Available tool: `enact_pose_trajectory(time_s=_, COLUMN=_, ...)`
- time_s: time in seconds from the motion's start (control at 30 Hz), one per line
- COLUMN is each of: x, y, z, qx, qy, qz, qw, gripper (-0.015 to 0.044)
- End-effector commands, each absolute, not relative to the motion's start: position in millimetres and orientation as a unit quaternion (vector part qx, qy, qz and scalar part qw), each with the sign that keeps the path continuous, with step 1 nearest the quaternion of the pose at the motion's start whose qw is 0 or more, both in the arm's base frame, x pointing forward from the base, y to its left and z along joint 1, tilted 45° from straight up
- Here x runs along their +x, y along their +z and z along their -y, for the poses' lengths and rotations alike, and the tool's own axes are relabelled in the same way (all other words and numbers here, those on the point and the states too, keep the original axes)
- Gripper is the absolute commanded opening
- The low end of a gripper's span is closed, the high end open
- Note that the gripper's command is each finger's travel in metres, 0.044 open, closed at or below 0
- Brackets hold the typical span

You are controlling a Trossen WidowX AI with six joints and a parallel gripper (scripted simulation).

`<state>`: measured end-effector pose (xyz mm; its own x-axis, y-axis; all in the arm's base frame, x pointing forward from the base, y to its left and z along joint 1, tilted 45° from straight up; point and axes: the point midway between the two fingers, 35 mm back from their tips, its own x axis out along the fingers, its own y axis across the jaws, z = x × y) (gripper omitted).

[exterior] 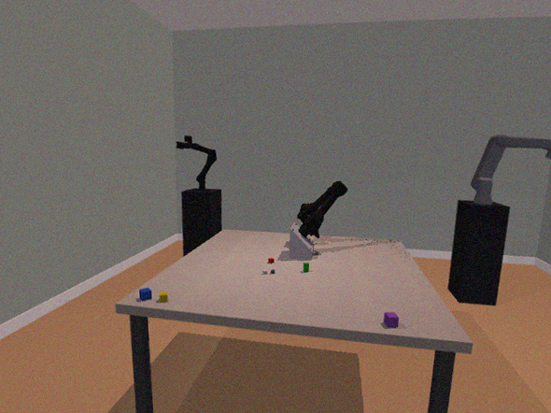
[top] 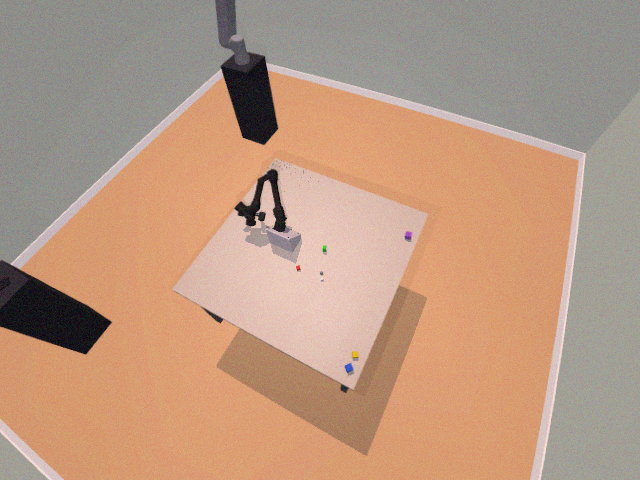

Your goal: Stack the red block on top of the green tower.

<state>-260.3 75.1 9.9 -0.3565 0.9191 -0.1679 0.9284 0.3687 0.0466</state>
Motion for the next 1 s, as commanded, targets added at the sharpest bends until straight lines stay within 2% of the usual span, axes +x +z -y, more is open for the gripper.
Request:
enact_pose_trajectory(time_s=0.0, x=-261, y=9, z=-74, qx=0.559, qy=-0.029, qz=-0.825, qw=0.085, gripper=0.0426)
enact_pose_trajectory(time_s=0.03, x=-263, y=7, z=-70, qx=0.552, qy=-0.030, qz=-0.829, qw=0.090, gripper=0.0440)
enact_pose_trajectory(time_s=0.5, x=-280, y=-45, z=51, qx=0.353, qy=-0.040, qz=-0.901, qw=0.250, gripper=0.0440)
enact_pose_trajectory(time_s=0.97, x=-226, y=-90, z=165, qx=0.174, qy=-0.006, qz=-0.897, qw=0.406, gripper=0.0440)
